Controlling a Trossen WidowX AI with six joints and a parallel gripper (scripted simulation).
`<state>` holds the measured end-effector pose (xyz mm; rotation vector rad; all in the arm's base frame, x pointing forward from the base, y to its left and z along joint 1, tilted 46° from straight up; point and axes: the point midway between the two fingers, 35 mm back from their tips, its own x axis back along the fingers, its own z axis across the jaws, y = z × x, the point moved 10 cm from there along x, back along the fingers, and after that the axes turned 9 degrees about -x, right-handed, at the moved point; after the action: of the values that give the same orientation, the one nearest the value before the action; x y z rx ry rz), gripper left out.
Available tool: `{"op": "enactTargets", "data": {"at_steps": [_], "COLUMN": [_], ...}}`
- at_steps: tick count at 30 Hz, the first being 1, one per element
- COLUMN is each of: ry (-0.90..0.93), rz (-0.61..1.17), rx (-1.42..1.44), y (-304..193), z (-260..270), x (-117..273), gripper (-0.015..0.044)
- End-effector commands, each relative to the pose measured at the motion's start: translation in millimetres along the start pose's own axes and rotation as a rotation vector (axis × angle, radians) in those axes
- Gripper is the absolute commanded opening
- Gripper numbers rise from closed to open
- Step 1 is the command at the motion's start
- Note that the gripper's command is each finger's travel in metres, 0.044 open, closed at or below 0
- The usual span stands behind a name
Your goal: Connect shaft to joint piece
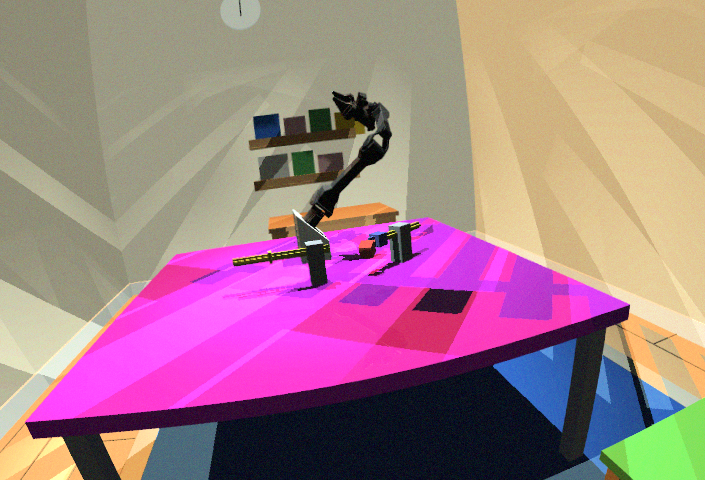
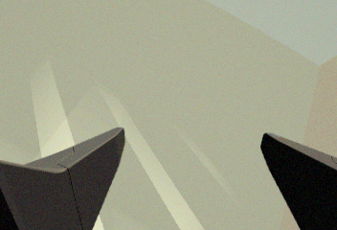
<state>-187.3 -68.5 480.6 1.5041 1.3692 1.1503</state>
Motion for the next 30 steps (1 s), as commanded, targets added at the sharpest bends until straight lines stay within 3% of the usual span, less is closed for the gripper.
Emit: {"op": "enactTargets", "data": {"at_steps": [1, 7, 30], "ry": [0.000, 0.004, 0.527], "rz": [0.000, 0.031, 0.202], "rx": [0.000, -0.029, -0.268], "y": [0.0, -1.4, -33.4], "z": [0.0, 1.8, 43.2], "x": [0.0, -6.3, -158.1], "gripper": [0.0426, 0.0440, 0.0440]}}
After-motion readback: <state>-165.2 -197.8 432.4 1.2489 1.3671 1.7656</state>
